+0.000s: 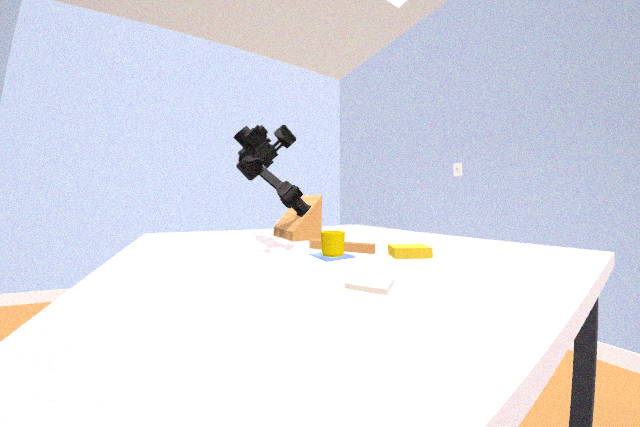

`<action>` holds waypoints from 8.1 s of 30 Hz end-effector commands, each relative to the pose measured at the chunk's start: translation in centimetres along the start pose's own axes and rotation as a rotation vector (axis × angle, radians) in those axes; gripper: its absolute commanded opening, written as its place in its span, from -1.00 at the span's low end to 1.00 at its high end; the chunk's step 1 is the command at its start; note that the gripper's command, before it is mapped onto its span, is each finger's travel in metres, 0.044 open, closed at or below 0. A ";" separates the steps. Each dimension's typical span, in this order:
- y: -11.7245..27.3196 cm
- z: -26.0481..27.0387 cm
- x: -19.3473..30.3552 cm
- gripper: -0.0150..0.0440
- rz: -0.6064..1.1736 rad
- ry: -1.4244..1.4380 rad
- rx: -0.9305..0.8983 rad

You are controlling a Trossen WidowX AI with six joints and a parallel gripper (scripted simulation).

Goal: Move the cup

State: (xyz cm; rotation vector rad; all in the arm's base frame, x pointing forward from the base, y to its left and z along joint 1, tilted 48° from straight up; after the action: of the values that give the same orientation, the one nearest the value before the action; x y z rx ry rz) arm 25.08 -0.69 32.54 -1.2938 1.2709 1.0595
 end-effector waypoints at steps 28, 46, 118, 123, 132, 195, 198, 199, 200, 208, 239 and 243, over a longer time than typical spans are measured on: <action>-4.1 7.7 20.3 0.07 0.788 -0.529 1.243; -4.3 6.9 21.2 0.07 0.789 -0.530 1.242; -4.4 6.0 22.2 -0.49 0.788 -0.534 1.242; -3.8 7.0 20.9 -0.49 0.788 -0.530 1.243; -3.6 6.9 21.1 -0.49 0.790 -0.519 1.245; 5.7 14.4 27.8 -0.49 0.796 -0.531 1.242; 6.2 14.8 28.2 -0.49 0.797 -0.532 1.242; 6.4 14.9 28.3 -0.49 0.797 -0.532 1.242; 6.6 15.1 28.4 -0.49 0.797 -0.532 1.242; 7.9 15.8 29.3 -0.49 0.797 -0.531 1.242; 7.4 13.2 32.7 -0.49 0.795 -0.531 1.242; 7.4 12.8 33.1 -0.49 0.795 -0.530 1.242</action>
State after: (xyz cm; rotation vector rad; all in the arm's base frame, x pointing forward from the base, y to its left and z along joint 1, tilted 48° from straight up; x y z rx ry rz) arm 20.75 8.66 -2.07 0.4475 1.5765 0.7446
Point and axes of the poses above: the point midway between the two fingers, 35 mm back from their tips, its own y axis back along the fingers, its own z axis across the jaws, x = y × z, the point moved 6 cm from there along y, back along the fingers, and after that the axes turned 6 degrees about y, right-handed, at the moved point
